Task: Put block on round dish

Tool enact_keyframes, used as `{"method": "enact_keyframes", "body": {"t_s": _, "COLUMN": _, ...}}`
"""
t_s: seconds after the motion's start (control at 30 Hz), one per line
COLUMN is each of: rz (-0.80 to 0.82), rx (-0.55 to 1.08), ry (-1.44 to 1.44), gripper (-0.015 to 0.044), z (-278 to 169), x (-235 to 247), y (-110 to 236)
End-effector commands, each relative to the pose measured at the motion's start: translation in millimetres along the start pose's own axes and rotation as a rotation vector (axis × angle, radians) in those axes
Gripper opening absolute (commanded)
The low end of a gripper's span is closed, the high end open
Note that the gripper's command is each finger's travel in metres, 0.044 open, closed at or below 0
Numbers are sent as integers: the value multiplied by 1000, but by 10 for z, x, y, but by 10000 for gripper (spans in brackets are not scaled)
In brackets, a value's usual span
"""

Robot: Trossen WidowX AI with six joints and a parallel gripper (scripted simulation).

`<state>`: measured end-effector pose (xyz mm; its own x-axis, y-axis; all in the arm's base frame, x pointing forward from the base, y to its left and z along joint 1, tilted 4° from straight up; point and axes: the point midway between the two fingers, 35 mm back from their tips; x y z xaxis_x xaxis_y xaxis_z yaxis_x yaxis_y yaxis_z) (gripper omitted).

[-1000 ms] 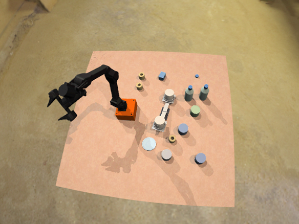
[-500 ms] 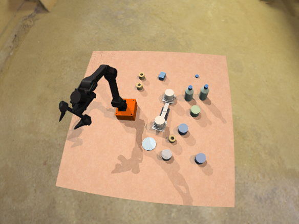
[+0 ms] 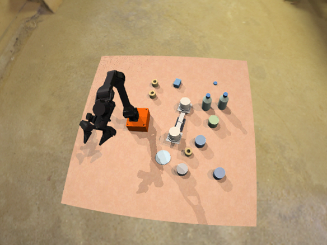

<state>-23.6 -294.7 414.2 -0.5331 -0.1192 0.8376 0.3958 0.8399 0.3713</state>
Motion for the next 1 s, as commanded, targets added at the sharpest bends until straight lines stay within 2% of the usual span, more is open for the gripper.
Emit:
{"method": "enact_keyframes", "body": {"t_s": 0.0, "rz": -43, "rx": 54, "ry": 93, "gripper": 440, "z": -111, "x": -194, "y": 53}}
{"method": "enact_keyframes", "body": {"t_s": 0.5, "rz": -172, "rx": 296, "ry": 492, "gripper": 440, "z": -479, "x": -964, "y": 401}}
{"method": "enact_keyframes", "body": {"t_s": 0.97, "rz": -230, "rx": 551, "ry": 869, "gripper": 440, "z": -623, "x": -1655, "y": 857}}
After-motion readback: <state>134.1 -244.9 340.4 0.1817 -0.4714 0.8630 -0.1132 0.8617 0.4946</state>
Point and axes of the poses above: the point midway between the two fingers, 35 mm back from their tips, its own y axis back along the fingers, its own x axis across the jaws, z = x × y, and after that the axes turned 10 degrees about -y, right-handed
